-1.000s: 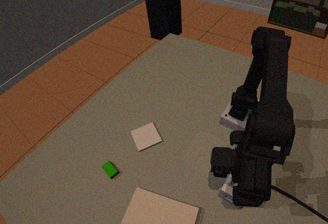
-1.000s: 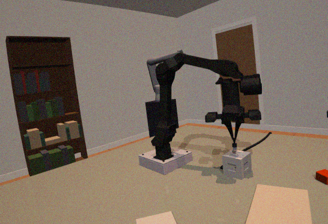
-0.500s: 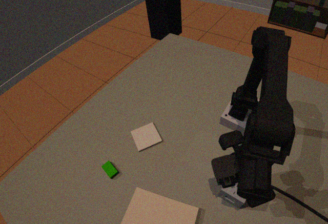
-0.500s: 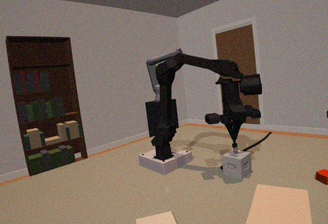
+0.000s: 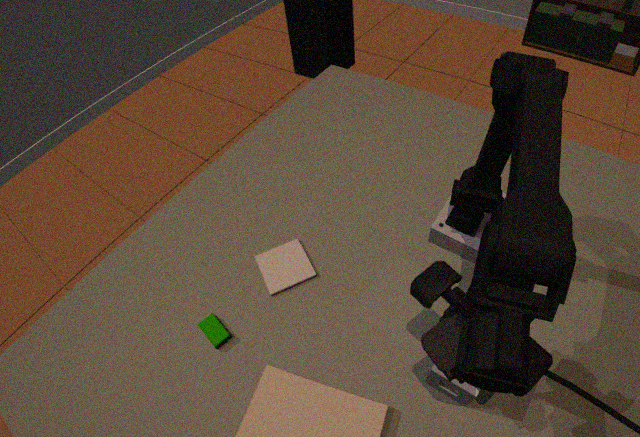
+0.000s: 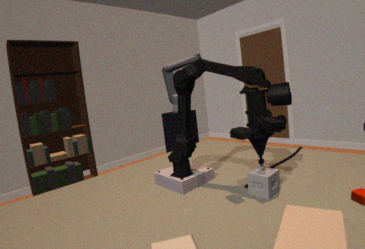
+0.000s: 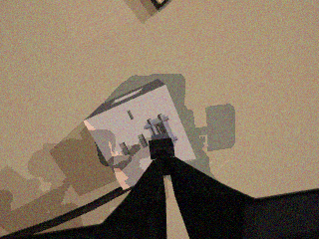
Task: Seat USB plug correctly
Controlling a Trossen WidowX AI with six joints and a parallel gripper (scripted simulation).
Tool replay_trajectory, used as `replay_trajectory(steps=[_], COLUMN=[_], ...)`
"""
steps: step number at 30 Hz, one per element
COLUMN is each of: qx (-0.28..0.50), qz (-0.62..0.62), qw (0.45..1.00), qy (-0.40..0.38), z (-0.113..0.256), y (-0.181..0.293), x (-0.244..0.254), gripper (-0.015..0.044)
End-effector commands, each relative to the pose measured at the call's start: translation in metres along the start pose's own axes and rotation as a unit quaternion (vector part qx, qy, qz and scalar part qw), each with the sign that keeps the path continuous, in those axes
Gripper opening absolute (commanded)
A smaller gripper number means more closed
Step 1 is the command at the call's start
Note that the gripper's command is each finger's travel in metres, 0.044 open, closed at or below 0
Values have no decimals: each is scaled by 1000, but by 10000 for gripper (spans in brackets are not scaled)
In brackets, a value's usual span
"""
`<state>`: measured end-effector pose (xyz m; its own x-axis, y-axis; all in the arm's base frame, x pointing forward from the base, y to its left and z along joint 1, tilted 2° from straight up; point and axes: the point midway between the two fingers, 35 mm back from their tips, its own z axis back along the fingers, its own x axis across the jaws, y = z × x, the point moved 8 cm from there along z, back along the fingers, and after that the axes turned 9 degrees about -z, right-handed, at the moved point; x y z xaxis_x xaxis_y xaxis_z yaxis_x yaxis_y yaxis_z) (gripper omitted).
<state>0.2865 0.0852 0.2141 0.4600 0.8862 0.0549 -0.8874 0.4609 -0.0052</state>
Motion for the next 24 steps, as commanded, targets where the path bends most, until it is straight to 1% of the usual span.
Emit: replay_trajectory(steps=[1, 12, 24], qx=[0, 0, 0], qz=[51, 194, 345], qw=[999, 981, 939], qy=[0, 0, 0], z=[0, 0, 0], y=[0, 0, 0], x=[0, 0, 0], gripper=[0, 0, 0])
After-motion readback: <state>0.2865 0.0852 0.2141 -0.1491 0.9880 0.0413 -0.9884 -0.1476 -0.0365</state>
